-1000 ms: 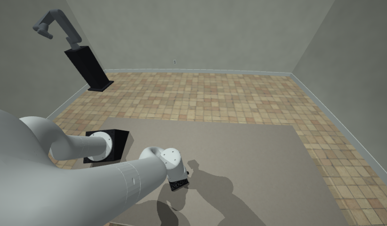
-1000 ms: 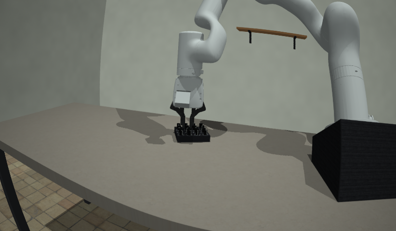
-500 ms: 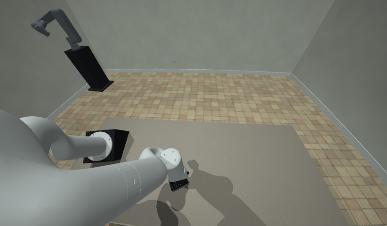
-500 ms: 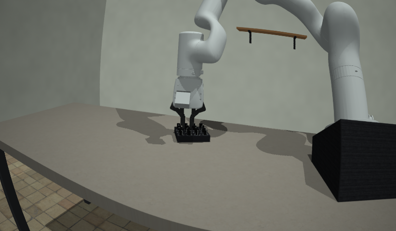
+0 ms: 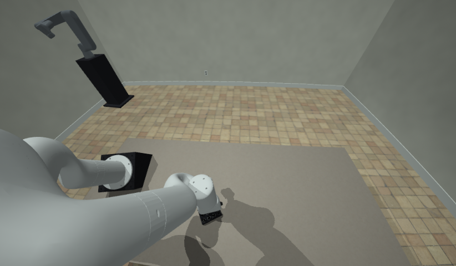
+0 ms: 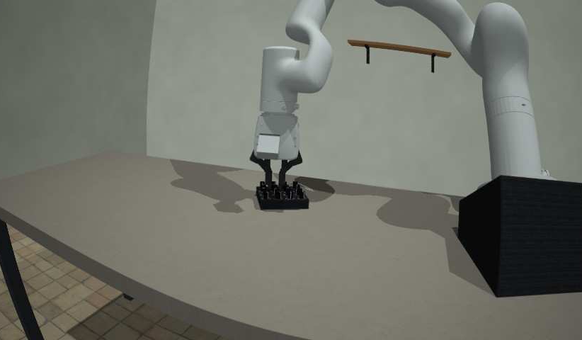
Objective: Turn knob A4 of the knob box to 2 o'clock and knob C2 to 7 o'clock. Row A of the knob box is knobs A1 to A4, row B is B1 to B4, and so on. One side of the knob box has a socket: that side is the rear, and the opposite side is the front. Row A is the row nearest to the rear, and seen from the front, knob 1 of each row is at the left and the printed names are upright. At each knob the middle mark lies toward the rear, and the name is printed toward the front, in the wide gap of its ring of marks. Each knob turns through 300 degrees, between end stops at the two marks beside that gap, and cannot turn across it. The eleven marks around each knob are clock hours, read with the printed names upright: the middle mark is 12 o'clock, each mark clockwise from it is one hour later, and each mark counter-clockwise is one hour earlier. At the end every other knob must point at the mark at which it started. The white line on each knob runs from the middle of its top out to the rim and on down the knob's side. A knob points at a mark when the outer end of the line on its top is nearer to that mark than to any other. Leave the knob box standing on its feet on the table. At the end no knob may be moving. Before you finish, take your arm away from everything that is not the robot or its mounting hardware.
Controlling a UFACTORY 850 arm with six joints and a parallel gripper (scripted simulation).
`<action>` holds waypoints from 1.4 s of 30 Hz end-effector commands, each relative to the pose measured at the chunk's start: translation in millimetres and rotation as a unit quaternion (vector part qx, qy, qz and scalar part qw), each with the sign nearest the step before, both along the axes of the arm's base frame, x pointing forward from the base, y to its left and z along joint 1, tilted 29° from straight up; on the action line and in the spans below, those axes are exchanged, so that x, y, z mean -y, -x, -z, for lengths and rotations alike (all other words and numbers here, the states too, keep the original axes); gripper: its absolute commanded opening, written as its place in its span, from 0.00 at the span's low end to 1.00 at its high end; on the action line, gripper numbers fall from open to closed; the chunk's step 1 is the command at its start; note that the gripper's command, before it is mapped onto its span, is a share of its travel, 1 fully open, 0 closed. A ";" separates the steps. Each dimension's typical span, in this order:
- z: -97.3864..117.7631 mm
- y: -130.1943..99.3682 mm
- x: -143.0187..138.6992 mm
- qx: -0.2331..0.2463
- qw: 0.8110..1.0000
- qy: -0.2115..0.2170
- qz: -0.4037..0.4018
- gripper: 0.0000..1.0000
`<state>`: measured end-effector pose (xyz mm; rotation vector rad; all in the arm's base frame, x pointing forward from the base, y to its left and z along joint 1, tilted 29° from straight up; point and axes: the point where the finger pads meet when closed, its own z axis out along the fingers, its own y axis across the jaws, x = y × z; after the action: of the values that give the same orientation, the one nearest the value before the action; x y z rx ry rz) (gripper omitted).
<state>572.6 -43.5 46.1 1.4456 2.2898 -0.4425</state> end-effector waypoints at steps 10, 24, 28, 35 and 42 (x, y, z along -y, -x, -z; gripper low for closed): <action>-0.6 -0.7 -0.4 0.001 1.000 0.000 0.000 0.19; -0.6 -0.7 -0.4 0.001 1.000 0.000 0.000 0.08; -0.6 -0.7 -0.4 0.001 1.000 0.000 0.000 0.08; -0.6 -0.7 -0.4 0.001 1.000 0.000 0.000 0.08; -0.6 -0.7 -0.4 0.001 1.000 0.000 0.000 0.08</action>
<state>572.6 -43.5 46.1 1.4456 2.2898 -0.4424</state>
